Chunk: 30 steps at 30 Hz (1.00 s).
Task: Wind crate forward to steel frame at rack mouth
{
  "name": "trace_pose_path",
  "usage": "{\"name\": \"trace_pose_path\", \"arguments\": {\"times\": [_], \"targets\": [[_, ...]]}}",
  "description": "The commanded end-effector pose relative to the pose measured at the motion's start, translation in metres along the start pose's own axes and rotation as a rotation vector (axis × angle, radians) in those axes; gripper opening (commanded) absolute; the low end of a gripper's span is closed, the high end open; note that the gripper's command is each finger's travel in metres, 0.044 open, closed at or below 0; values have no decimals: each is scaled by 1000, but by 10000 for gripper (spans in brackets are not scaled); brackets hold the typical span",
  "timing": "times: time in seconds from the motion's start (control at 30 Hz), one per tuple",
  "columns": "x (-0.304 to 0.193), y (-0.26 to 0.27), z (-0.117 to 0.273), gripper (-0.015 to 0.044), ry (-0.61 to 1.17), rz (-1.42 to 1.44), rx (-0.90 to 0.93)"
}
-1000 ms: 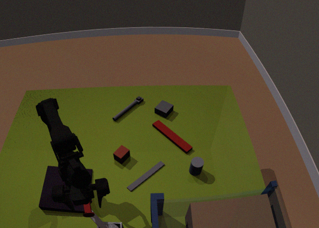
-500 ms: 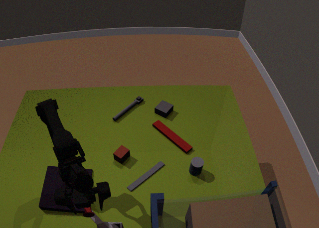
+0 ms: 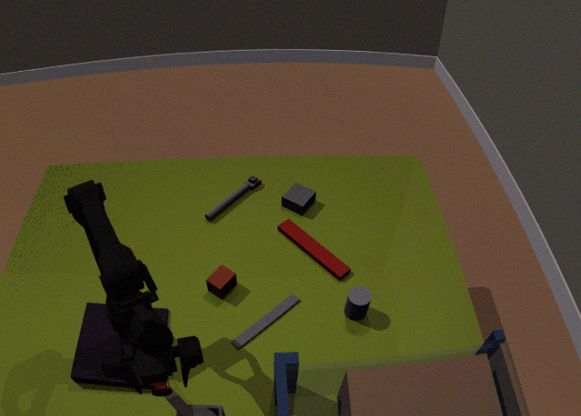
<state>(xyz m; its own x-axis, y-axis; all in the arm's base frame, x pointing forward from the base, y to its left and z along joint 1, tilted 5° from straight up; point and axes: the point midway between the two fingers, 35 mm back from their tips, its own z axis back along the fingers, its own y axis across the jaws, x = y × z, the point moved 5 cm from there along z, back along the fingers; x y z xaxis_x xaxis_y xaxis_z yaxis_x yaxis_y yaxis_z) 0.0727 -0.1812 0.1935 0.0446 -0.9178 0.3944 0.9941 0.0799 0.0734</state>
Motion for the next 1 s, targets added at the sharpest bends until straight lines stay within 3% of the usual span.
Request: {"name": "trace_pose_path", "arguments": {"times": [0.0,0.47,0.97], "targets": [[0,0,0,361,0,0,0],[0,0,0,0,0,0,0],[-2,0,-2,0,0,-6,-4]]}}
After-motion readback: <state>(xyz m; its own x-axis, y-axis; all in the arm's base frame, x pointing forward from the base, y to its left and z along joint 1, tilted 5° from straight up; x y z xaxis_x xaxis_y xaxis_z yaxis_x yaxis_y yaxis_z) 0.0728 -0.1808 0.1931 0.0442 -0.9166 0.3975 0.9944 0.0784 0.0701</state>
